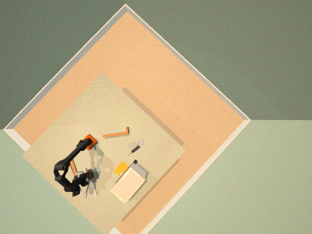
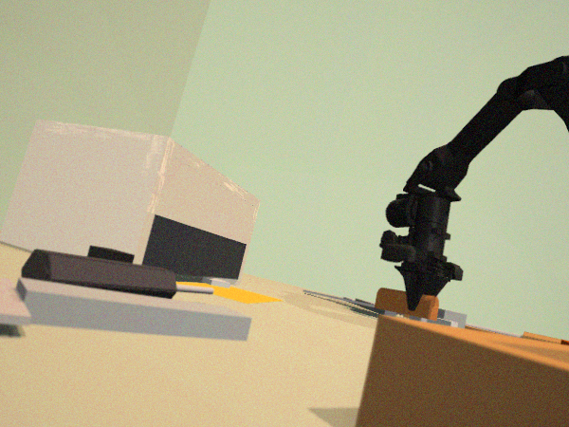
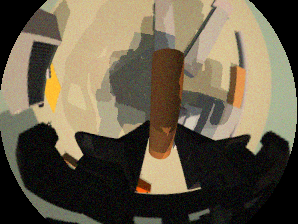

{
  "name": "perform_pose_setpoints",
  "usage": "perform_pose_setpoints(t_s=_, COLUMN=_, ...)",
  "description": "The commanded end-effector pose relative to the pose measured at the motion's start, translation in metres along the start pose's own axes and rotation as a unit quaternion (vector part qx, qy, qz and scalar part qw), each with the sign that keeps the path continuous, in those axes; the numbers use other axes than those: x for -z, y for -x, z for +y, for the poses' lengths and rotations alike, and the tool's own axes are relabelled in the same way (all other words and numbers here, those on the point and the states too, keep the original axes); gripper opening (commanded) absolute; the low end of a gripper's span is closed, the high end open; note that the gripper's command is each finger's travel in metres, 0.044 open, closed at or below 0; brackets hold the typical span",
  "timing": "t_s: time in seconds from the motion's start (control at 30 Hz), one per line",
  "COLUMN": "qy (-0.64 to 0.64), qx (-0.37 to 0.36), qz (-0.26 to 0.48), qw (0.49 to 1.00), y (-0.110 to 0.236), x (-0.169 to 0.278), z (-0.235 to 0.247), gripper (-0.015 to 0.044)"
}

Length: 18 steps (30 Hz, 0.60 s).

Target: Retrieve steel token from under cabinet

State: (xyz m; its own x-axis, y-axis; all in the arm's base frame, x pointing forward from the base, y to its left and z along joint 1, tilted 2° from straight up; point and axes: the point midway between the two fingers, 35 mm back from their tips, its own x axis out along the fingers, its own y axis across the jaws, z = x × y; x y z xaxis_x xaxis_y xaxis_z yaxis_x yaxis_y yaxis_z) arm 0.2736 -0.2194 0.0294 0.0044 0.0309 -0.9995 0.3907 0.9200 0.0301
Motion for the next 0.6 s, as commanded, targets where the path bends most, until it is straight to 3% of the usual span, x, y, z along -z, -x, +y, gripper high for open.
perform_pose_setpoints(t_s=0.0, qy=0.016, qx=0.01, qz=-0.013, qw=1.0, y=0.0059, x=-0.0058, z=-0.0047, gripper=0.0)
perform_pose_setpoints(t_s=0.57, qy=0.084, qx=0.01, qz=-0.012, qw=0.996, y=0.0059, x=-0.0058, z=-0.0046, gripper=0.0)
